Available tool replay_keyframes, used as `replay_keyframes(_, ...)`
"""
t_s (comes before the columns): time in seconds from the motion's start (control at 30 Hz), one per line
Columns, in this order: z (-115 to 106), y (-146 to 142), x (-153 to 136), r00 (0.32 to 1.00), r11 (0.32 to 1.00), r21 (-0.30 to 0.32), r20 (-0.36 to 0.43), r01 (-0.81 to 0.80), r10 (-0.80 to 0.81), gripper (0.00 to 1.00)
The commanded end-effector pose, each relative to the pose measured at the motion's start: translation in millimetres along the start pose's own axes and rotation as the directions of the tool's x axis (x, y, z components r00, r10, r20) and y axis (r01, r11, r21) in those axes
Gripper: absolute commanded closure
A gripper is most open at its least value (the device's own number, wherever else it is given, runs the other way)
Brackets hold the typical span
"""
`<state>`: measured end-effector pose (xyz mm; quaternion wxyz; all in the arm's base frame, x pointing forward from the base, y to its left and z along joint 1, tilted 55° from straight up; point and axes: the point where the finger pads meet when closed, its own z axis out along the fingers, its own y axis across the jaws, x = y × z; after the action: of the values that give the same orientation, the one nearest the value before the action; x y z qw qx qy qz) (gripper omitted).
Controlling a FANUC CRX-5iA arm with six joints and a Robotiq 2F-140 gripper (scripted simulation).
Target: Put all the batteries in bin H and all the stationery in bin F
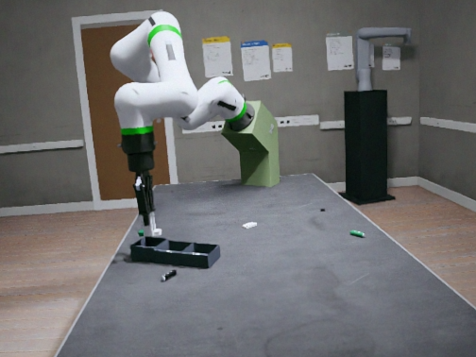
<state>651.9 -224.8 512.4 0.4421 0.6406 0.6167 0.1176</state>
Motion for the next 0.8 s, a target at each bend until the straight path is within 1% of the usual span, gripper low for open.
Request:
replay_keyframes(0.0, -0.2, 0.2, -0.2, 0.988, 0.988, 0.001, 0.008, -0.156, 0.156, 0.80)
replay_keyframes(0.07, -0.2, 0.2, -0.2, 0.988, 0.988, 0.001, 0.008, -0.156, 0.156, 0.80)
replay_keyframes(0.1, -0.2, 0.2, -0.2, 0.972, 0.972, 0.003, 0.010, -0.237, 0.237, 0.80)
replay_keyframes(0.2, -0.2, 0.2, -0.3, 0.952, 0.952, 0.002, 0.016, -0.306, 0.306, 0.80)
replay_keyframes(0.77, -0.2, 0.3, -0.1, 0.951, 0.952, 0.002, 0.016, -0.308, 0.308, 0.80)
